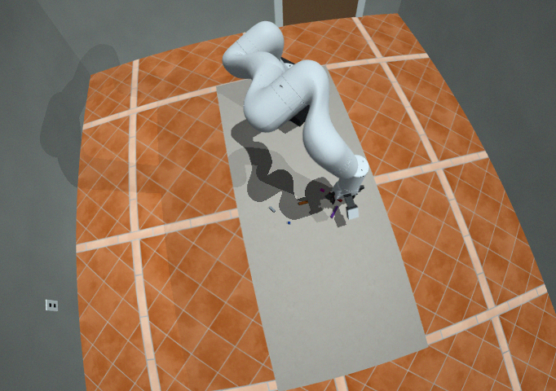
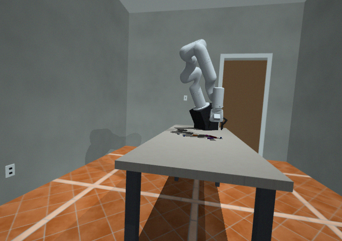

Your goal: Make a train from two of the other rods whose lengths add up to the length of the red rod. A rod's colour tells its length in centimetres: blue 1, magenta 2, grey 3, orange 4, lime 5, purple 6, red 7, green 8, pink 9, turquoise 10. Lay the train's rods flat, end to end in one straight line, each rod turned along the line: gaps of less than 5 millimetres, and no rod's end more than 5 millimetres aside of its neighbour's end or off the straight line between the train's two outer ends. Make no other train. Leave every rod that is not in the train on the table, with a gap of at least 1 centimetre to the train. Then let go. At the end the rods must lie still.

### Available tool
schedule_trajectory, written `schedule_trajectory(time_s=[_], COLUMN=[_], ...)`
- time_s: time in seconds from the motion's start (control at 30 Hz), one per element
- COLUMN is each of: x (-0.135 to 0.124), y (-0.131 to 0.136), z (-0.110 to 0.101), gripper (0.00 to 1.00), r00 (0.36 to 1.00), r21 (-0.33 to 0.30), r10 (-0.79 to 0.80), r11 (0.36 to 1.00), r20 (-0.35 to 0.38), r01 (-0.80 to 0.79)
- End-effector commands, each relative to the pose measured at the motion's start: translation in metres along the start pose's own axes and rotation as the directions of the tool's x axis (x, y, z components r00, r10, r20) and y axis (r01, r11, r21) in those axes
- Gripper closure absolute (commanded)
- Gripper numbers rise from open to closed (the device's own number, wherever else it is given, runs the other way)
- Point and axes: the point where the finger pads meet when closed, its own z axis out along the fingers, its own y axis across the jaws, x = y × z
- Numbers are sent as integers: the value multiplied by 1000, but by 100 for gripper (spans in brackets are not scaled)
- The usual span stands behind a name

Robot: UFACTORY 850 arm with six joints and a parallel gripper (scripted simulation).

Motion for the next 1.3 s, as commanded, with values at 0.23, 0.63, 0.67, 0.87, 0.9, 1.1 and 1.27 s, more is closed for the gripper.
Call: schedule_trajectory(time_s=[0.23,0.63,0.67,0.87,0.9,1.1,1.27], x=[-2,-4,-4,-5,-5,-6,-7], y=[-5,-10,-11,-13,-13,-16,-18], z=[-1,-2,-2,-2,-2,-3,-3], gripper=[0,0,0,0,0,0,0], r00=[928,747,726,589,589,422,279], r21=[13,21,21,24,24,26,27], r10=[372,665,688,808,808,907,960], r11=[928,747,726,589,589,422,279], r20=[-24,-18,-17,-13,-13,-8,-4], r01=[-372,-665,-687,-808,-808,-906,-960])
